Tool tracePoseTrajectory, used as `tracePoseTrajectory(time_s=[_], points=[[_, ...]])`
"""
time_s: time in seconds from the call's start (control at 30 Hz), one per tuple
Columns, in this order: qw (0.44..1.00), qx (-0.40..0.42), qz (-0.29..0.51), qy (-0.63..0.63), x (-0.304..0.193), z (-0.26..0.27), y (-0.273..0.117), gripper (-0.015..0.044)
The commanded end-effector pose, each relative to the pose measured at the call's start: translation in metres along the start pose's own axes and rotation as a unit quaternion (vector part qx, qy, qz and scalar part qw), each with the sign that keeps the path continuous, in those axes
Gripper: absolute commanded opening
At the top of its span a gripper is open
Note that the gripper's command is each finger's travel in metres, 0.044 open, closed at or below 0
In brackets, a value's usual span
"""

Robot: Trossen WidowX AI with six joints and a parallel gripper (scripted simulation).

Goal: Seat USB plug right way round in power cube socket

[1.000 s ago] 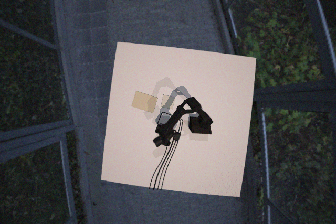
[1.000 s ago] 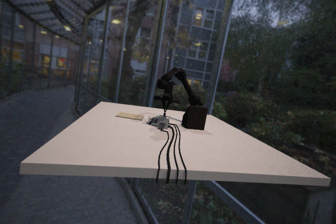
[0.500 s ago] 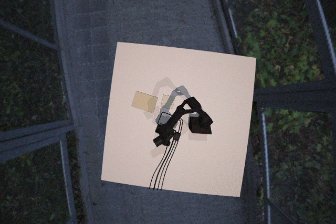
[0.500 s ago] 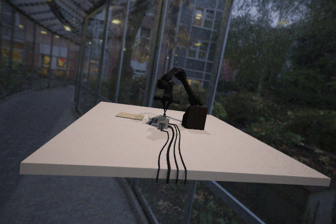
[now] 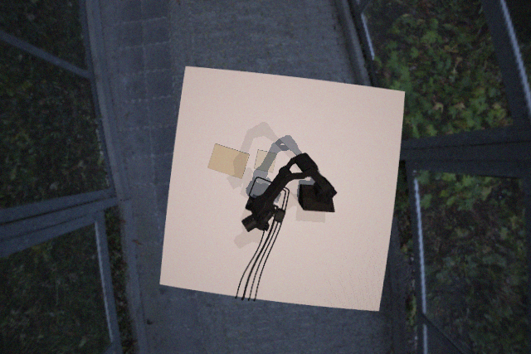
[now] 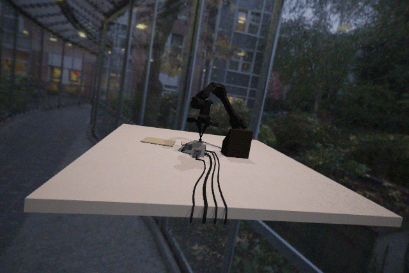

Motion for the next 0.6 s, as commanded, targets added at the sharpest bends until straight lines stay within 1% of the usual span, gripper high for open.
tracePoseTrajectory(time_s=[0.0,0.57], points=[[1.0,-0.001,0.001,-0.002,-0.0001,-0.0002,0.0007,0.0],[1.0,-0.001,0.001,-0.002,-0.0003,-0.0002,0.0028,0.0]])
Point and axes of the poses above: the point midway between the two fingers, 35 mm back from their tips, its own y axis out along the fingers, its own z axis across the jaws, x = y × z, the point moved 3 cm from there along -y, back along the fingers, and after that the axes turned 7 degrees about y, right-handed, at the moved point
